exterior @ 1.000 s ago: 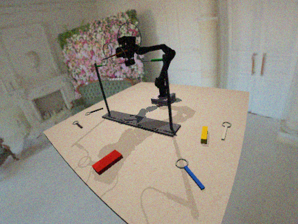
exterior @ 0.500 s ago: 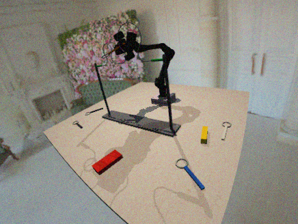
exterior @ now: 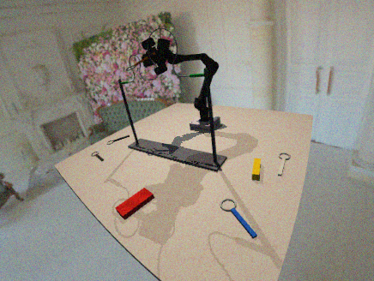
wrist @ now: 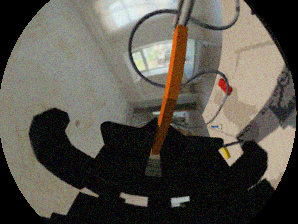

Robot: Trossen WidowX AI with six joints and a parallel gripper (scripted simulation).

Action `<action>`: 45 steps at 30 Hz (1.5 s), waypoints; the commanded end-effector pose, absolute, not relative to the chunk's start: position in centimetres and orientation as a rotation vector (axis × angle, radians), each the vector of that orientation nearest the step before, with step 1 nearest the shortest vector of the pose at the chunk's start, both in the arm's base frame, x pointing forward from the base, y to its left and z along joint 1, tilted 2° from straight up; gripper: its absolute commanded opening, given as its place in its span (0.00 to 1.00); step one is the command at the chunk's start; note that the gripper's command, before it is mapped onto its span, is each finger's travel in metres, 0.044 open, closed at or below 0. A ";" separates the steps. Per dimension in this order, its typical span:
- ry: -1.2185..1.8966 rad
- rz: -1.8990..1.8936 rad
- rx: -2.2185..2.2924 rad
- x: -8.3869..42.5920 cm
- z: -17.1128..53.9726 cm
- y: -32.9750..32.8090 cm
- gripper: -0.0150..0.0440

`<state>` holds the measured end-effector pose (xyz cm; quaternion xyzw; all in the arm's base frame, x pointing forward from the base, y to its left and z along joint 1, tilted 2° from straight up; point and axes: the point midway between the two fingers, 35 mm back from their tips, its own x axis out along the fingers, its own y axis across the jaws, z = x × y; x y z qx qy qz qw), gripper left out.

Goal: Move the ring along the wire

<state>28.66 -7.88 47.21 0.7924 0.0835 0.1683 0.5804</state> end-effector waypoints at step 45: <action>0.397 0.130 0.820 28.1 40.5 -9.6 0.00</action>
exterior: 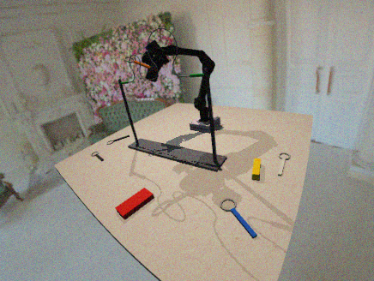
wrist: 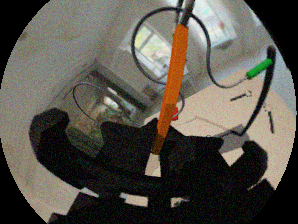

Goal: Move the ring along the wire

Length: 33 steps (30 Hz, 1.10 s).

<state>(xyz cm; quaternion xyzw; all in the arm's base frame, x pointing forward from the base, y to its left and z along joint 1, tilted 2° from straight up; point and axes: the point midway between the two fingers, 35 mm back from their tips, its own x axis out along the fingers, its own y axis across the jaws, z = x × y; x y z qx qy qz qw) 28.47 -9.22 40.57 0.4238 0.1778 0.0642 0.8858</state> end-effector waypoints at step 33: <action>0.468 -0.113 0.032 27.5 38.2 -14.7 0.00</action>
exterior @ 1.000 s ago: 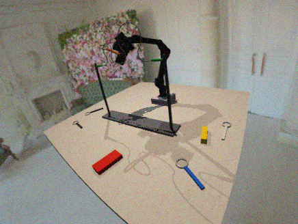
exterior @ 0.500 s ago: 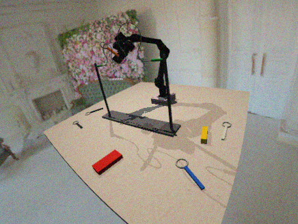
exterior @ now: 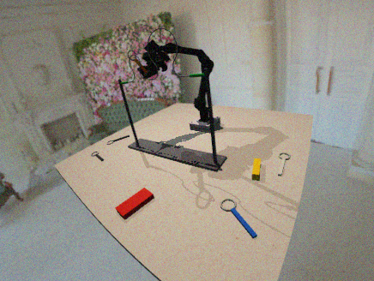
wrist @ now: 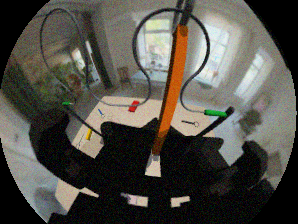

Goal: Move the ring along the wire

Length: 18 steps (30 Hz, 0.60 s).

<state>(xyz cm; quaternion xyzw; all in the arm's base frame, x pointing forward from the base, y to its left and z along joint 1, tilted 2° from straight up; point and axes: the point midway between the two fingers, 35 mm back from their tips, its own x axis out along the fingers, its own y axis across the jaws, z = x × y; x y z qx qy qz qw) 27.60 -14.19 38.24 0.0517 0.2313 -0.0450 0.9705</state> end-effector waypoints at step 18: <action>0.466 -0.248 -0.403 27.3 38.8 -17.7 0.00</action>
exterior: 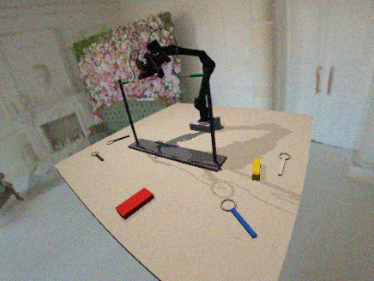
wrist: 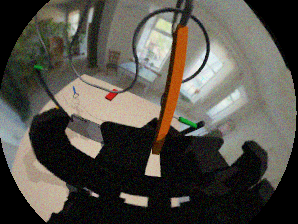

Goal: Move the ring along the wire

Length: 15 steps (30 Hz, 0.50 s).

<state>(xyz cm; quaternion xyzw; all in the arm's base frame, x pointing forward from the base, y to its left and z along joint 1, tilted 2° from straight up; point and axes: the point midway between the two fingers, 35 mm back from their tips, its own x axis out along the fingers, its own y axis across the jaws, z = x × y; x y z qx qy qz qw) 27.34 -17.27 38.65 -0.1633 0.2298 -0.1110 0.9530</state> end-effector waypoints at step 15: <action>0.449 -0.355 -0.767 27.0 40.3 -19.9 0.00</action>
